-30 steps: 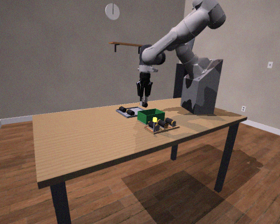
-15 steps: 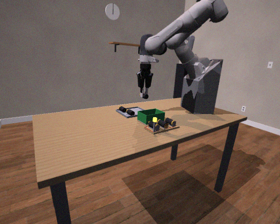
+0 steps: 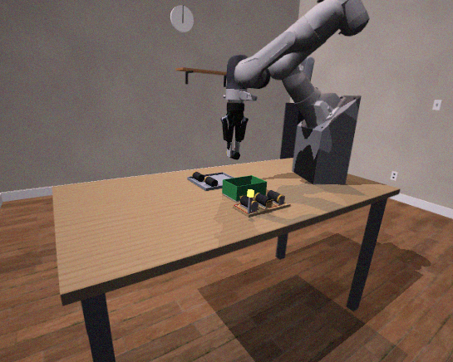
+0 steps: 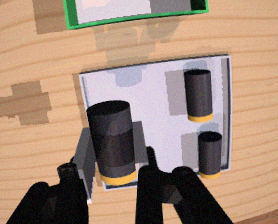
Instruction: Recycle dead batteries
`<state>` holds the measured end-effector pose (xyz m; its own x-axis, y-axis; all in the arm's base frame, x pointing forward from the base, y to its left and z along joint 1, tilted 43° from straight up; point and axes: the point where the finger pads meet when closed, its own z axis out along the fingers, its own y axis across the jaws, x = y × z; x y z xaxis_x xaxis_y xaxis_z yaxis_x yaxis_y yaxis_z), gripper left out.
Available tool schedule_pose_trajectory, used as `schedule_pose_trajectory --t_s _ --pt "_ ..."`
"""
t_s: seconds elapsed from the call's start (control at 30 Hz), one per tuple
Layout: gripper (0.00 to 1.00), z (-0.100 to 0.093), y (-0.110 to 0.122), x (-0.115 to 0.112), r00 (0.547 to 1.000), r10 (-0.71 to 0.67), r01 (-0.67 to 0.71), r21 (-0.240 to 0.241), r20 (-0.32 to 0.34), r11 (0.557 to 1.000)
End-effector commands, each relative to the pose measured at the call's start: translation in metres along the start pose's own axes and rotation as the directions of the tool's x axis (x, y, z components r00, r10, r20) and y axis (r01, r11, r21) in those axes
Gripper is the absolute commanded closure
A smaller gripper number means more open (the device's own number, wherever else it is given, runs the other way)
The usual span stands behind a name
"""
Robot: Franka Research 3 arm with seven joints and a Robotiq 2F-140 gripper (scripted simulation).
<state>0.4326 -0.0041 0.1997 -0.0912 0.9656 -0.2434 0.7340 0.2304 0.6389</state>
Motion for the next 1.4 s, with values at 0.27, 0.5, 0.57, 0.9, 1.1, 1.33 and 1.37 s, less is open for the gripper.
schedule_pose_trajectory --t_s 0.27,0.5,0.57,0.9,1.1,1.33,1.37 --pt "0.84 -0.001 0.001 0.022 1.0 0.03 -0.03 -0.001 0.003 1.0" --pt "0.84 0.0 0.004 0.093 1.0 0.03 -0.03 -0.001 0.003 1.0" --pt "0.84 0.0 0.005 0.122 1.0 0.03 -0.03 -0.001 0.003 1.0" --pt "0.84 0.0 0.006 0.147 1.0 0.03 -0.03 -0.001 0.003 1.0" --pt "0.84 0.0 0.006 0.147 0.997 0.082 -0.082 -0.001 0.003 0.997" --pt "0.84 0.0 0.006 0.147 0.991 0.134 -0.134 -0.001 0.003 0.991" --pt "0.84 0.0 0.006 0.147 0.991 0.134 -0.134 -0.001 0.003 0.991"
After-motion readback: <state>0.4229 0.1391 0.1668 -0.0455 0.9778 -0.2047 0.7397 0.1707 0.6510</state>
